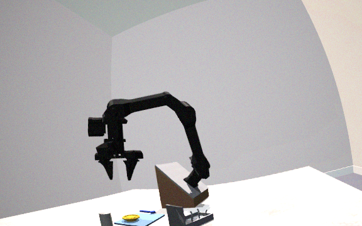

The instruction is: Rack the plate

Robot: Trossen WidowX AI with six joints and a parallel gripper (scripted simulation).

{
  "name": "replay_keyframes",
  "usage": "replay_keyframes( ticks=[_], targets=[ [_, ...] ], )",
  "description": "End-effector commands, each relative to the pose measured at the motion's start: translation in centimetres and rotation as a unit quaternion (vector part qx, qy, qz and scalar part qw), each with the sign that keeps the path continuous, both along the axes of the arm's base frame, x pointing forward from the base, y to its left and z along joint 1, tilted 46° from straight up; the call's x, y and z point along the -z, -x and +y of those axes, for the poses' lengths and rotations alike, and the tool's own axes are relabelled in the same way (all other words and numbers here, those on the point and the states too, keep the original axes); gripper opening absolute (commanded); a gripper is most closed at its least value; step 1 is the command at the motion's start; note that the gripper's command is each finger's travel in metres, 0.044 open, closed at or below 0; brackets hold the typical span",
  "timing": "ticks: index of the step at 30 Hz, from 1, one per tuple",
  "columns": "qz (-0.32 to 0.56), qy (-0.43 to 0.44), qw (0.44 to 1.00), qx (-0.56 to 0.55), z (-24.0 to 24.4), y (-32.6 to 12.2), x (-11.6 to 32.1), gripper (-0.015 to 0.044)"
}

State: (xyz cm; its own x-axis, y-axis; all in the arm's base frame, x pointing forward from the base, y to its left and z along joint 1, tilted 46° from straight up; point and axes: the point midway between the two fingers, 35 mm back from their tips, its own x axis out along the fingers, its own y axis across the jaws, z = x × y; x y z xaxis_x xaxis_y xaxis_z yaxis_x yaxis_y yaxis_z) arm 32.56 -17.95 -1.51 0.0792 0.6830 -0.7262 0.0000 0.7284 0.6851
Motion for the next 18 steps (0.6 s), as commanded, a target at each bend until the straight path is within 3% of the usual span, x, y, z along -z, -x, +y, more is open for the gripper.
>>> replay_keyframes(
  ticks=[1, 5, 18],
  targets=[
    [0.008, -0.011, 1.0, -0.005, 4.1, -0.1, 3.0, 0.04],
    [0.007, -0.013, 1.0, -0.006, 7.5, 0.1, 5.5, 0.04],
    [0.007, -0.013, 1.0, -0.006, 8.5, -0.2, 6.5, 0.04]
  ],
)
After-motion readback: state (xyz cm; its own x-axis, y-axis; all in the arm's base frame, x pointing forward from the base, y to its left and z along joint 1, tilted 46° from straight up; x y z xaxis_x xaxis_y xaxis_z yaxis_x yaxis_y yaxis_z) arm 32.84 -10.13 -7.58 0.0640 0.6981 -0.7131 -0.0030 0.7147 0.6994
